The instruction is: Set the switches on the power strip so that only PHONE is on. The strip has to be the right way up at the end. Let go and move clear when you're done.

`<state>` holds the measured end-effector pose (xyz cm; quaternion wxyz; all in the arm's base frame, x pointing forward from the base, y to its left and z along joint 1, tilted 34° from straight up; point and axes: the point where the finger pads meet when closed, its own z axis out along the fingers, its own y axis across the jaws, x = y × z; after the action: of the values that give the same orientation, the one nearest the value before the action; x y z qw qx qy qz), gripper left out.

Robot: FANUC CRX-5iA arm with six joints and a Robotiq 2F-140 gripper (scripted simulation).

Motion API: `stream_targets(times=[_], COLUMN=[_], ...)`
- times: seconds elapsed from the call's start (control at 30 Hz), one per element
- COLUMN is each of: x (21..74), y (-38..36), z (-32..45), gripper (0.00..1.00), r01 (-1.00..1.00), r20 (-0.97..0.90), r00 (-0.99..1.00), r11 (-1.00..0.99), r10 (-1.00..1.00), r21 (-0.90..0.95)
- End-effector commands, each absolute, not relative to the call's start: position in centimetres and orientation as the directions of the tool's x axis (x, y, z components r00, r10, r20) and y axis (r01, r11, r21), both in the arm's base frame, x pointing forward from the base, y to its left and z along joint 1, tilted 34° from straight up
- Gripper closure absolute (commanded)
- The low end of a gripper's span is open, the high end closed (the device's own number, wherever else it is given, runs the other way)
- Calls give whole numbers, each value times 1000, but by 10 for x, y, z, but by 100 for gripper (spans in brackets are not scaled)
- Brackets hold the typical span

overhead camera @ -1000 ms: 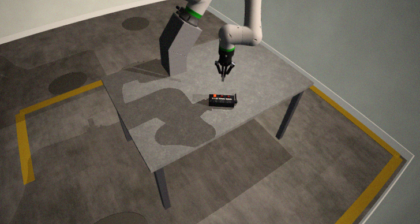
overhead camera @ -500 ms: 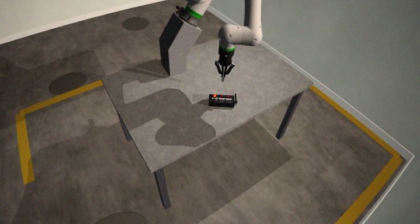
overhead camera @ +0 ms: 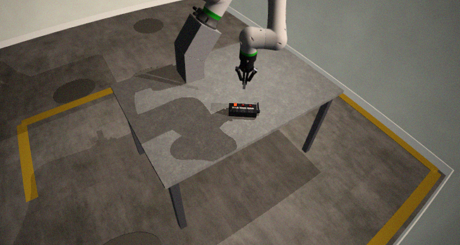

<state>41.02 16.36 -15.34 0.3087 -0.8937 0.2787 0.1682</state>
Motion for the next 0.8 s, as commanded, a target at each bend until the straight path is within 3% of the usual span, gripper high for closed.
stream_targets(times=[0.0,0.77], x=[410,412], y=[163,175], z=[-153,-168], gripper=[100,100], r01=[-602,-601], r20=[-472,-473], r00=[788,789], r11=[-654,-653], r10=[-395,-393], r21=[-458,-460])
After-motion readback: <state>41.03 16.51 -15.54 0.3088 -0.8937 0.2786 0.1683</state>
